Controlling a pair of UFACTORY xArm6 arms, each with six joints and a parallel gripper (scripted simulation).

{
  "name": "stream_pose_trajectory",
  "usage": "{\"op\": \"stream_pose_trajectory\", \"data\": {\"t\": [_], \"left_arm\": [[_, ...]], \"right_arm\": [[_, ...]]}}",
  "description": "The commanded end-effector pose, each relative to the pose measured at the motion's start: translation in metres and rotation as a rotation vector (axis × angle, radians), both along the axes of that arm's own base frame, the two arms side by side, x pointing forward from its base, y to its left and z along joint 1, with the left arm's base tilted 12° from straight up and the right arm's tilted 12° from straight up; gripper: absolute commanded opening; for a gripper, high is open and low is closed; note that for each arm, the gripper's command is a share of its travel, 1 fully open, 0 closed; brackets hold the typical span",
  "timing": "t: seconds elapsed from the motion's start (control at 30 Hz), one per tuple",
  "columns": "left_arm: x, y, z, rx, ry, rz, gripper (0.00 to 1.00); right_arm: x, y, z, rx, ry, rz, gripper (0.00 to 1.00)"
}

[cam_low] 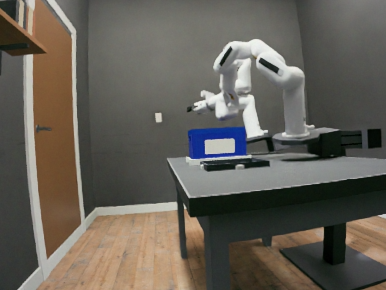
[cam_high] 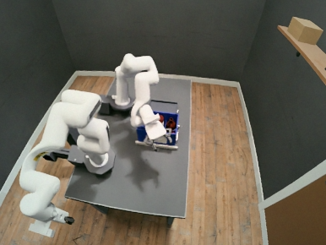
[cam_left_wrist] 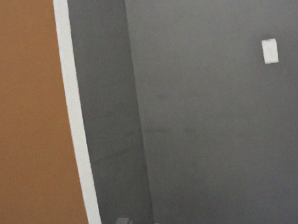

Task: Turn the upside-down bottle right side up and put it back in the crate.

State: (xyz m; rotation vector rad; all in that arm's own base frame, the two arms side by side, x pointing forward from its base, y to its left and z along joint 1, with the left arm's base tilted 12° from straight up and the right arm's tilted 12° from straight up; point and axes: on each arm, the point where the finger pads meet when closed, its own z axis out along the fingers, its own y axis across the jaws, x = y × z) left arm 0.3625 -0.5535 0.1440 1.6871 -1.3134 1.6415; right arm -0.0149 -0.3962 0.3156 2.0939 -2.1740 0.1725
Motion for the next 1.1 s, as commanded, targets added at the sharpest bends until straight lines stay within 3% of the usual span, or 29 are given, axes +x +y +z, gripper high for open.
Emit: {"op": "stream_pose_trajectory", "data": {"t": [0.0, 0.1, 0.17, 0.27, 0.33, 0.37, 0.43, 0.47, 0.53, 0.57, 0.63, 0.67, 0.73, 0.77, 0.83, 0.87, 1.0, 1.07], "left_arm": [[0.01, 0.002, -0.003, 0.121, 0.024, -0.003, 1.0], [0.015, 0.009, -0.007, 0.215, 0.043, -0.007, 1.0], [0.015, 0.009, -0.007, 0.215, 0.043, -0.007, 1.0], [0.02, 0.019, -0.012, 0.321, 0.064, -0.013, 1.0], [0.02, 0.019, -0.012, 0.321, 0.064, -0.013, 1.0], [0.021, 0.027, -0.015, 0.378, 0.076, -0.017, 1.0], [0.021, 0.027, -0.015, 0.378, 0.076, -0.017, 1.0], [0.023, 0.035, -0.017, 0.437, 0.089, -0.022, 1.0], [0.023, 0.035, -0.017, 0.437, 0.089, -0.022, 1.0], [0.023, 0.045, -0.02, 0.498, 0.103, -0.027, 1.0], [0.023, 0.045, -0.02, 0.498, 0.103, -0.027, 1.0], [0.023, 0.057, -0.023, 0.56, 0.117, -0.033, 1.0], [0.023, 0.057, -0.023, 0.56, 0.117, -0.033, 1.0], [0.023, 0.069, -0.025, 0.622, 0.133, -0.039, 1.0], [0.023, 0.069, -0.025, 0.622, 0.133, -0.039, 1.0], [0.022, 0.083, -0.027, 0.685, 0.149, -0.045, 1.0], [0.022, 0.083, -0.027, 0.685, 0.149, -0.045, 1.0], [0.017, 0.114, -0.031, 0.809, 0.184, -0.059, 1.0]], "right_arm": [[0.0, -0.001, 0.002, -0.004, 0.0, 0.0, 1.0], [0.0, -0.001, 0.002, -0.004, 0.0, 0.0, 1.0], [0.0, -0.001, 0.002, -0.004, 0.0, 0.0, 1.0], [0.0, -0.001, 0.002, -0.004, 0.0, 0.0, 1.0], [0.0, -0.001, 0.002, -0.004, 0.0, 0.0, 1.0], [0.0, -0.001, 0.002, -0.004, 0.0, 0.0, 1.0], [0.0, -0.001, 0.002, -0.004, 0.0, 0.0, 1.0], [0.0, -0.001, 0.002, -0.004, 0.0, 0.0, 1.0], [0.0, -0.001, 0.002, -0.004, 0.0, 0.0, 1.0], [0.0, -0.001, 0.002, -0.004, 0.0, 0.0, 1.0], [0.0, -0.001, 0.002, -0.004, 0.0, 0.0, 1.0], [0.0, -0.001, 0.002, -0.004, 0.0, 0.0, 1.0], [0.0, -0.001, 0.002, -0.004, 0.0, 0.0, 1.0], [0.0, -0.001, 0.002, -0.004, 0.0, 0.0, 1.0], [0.0, -0.001, 0.002, -0.004, 0.0, 0.0, 1.0], [0.0, -0.001, 0.002, -0.004, 0.0, 0.0, 1.0], [0.0, -0.001, 0.002, -0.004, 0.0, 0.0, 1.0], [0.0, -0.001, 0.002, -0.004, 0.0, 0.0, 1.0]]}}
